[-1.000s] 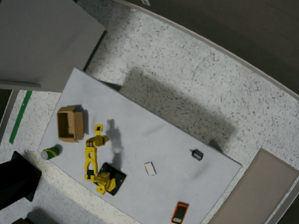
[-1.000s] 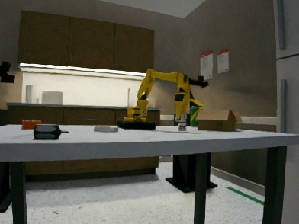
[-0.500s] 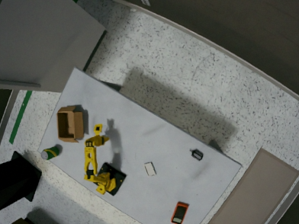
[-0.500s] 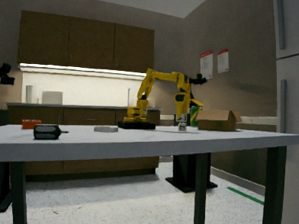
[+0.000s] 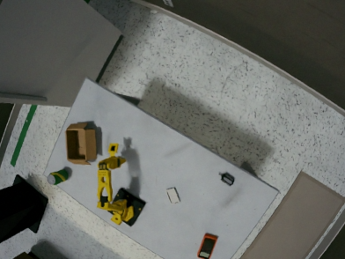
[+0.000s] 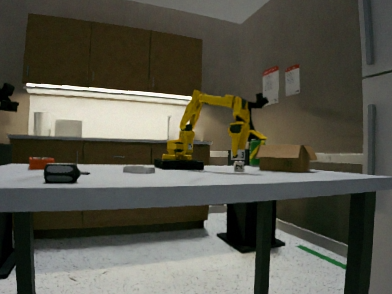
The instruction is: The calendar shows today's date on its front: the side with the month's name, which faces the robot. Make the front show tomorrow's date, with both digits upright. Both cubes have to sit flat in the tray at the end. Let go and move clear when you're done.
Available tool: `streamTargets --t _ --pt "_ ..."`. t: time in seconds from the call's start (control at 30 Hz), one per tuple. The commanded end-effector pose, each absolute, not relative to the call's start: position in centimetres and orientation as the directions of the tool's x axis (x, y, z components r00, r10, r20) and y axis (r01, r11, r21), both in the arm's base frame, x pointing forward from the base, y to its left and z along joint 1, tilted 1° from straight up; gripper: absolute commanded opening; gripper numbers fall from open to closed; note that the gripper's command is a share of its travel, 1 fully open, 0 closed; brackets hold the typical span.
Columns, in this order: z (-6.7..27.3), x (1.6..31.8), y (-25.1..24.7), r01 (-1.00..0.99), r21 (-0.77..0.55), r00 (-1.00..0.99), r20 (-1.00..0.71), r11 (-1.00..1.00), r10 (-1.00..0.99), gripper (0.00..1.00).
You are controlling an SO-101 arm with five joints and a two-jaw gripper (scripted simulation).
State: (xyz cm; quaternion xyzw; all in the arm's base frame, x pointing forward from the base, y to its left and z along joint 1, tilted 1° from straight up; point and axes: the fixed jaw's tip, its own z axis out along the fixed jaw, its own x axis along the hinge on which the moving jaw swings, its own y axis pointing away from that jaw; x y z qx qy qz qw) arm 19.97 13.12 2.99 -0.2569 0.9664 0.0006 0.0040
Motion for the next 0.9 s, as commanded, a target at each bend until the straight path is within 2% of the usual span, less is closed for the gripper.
streamTargets --t 0.0,0.87 --pt "2.36 19.83 13.23 -0.495 0.0 -0.869 0.006 0.869 -0.495 0.0" --pt "1.62 19.82 13.23 -0.495 0.0 -0.869 0.006 0.869 -0.495 0.0"
